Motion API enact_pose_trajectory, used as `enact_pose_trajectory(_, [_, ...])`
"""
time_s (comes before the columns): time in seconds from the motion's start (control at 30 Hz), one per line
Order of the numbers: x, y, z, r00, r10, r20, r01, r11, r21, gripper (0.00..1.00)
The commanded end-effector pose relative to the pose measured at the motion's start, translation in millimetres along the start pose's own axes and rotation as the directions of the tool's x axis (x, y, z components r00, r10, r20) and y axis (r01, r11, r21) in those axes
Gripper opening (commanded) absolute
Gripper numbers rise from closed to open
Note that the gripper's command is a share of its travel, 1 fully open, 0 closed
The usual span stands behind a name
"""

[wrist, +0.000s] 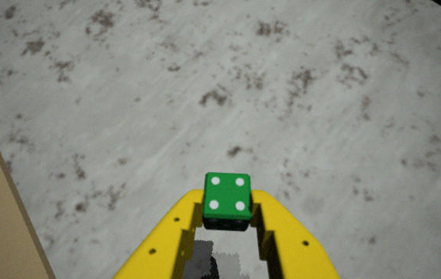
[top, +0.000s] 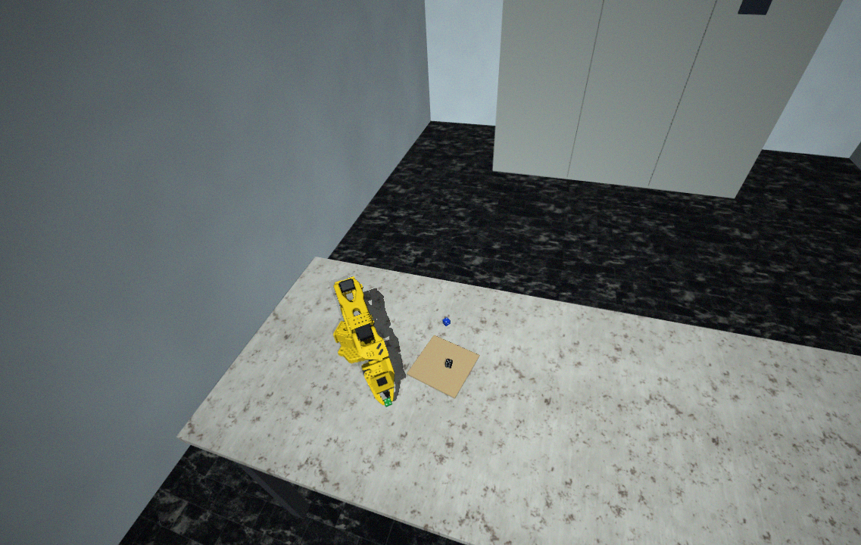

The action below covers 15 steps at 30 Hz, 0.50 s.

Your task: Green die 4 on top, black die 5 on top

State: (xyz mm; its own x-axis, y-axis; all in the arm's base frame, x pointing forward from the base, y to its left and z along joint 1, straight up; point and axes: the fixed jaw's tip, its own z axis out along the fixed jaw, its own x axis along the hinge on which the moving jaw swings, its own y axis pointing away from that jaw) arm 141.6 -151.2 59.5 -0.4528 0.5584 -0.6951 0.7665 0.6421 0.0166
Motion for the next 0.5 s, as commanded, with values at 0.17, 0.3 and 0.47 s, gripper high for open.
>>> enact_pose_trajectory(0.17, [-9.6,1.7,-2.3,0.998,-0.013,0.06,0.013,1.0,-0.006,0.0])
enact_pose_trajectory(0.3, [-10.9,1.8,-0.2,0.997,-0.013,0.078,0.014,1.0,-0.007,0.0])
enact_pose_trajectory(0.47, [-14.1,2.0,4.9,0.992,-0.014,0.125,0.015,1.0,-0.008,0.0])
